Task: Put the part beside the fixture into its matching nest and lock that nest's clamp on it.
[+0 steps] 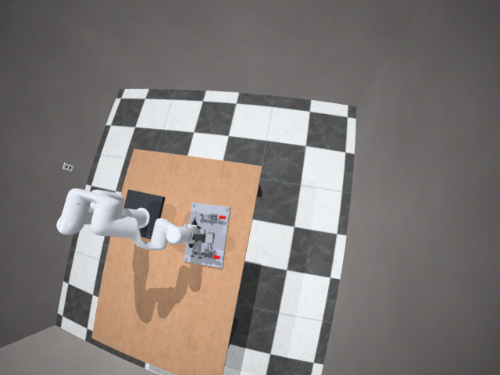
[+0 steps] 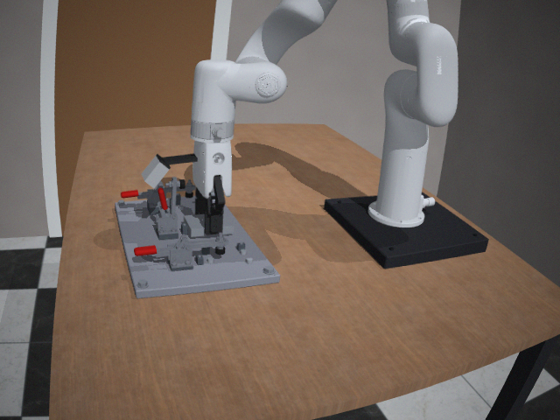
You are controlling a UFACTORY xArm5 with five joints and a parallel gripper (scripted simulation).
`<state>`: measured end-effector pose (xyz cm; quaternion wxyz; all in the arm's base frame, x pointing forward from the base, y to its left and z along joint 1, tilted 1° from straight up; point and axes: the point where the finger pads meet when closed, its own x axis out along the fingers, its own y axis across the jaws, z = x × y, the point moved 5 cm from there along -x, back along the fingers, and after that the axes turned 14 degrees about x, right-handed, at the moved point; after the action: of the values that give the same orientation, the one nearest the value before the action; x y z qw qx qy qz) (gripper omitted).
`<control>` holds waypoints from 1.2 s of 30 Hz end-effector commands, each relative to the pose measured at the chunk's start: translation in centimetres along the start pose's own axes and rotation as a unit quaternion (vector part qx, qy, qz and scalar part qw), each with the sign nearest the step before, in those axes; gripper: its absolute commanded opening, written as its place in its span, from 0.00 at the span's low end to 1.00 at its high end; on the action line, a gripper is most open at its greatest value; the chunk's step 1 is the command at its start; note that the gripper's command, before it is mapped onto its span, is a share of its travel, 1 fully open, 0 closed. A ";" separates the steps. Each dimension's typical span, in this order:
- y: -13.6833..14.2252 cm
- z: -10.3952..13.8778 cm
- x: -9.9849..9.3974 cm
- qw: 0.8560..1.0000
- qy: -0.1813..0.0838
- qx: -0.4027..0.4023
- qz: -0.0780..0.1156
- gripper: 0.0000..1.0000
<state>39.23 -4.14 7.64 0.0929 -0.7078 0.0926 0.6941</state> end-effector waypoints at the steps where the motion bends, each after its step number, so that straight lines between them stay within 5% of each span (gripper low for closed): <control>1: 0.0 -0.1 -0.1 1.000 0.002 0.000 0.000 0.00; 13: 0.0 -0.1 -0.1 1.000 0.002 0.000 0.000 0.00; 14: 0.0 -0.1 -0.1 1.000 0.002 0.000 0.000 1.00; 36: 0.0 -0.1 -0.1 1.000 0.002 0.000 0.000 1.00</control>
<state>39.25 -4.15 7.64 0.0929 -0.7079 0.0926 0.6940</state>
